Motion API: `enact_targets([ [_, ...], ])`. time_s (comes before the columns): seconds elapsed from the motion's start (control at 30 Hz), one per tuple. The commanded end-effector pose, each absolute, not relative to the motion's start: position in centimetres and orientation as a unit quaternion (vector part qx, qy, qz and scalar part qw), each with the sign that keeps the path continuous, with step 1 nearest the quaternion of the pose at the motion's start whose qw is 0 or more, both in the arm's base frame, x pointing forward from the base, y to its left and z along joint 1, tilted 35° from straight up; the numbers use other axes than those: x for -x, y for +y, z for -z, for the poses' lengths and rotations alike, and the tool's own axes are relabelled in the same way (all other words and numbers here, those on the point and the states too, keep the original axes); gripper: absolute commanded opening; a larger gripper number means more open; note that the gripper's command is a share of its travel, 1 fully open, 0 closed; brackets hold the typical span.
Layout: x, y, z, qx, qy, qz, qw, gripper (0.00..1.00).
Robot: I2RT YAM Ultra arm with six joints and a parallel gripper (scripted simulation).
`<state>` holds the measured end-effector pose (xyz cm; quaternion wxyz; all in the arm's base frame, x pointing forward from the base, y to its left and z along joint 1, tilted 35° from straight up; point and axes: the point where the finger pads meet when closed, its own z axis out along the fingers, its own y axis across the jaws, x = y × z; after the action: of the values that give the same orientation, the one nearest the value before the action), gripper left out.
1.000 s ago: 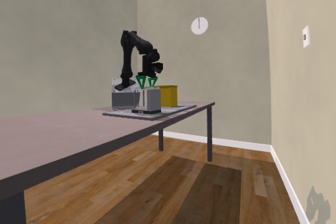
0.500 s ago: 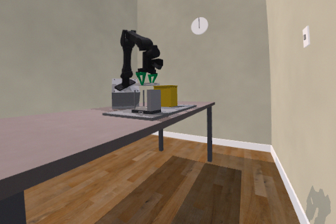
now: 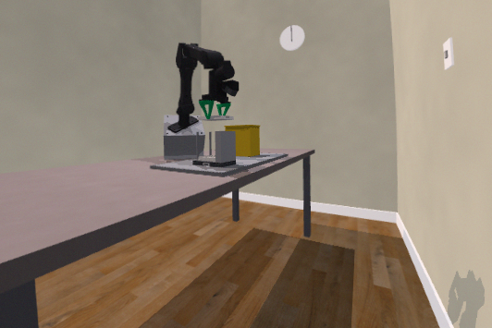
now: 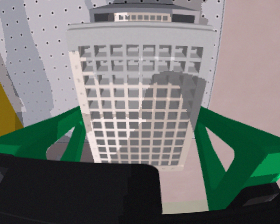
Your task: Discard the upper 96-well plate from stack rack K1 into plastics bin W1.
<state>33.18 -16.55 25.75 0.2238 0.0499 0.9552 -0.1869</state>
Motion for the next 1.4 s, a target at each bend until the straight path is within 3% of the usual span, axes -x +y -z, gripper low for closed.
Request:
enact_targets([
  [0.0, -32.7, -16.2, -27.5, -0.051, 0.950, 0.192, 0.241, 0.00],
  [1.37, -31.8, -15.5, -29.1, -0.051, 0.950, 0.192, 0.241, 0.00],
])
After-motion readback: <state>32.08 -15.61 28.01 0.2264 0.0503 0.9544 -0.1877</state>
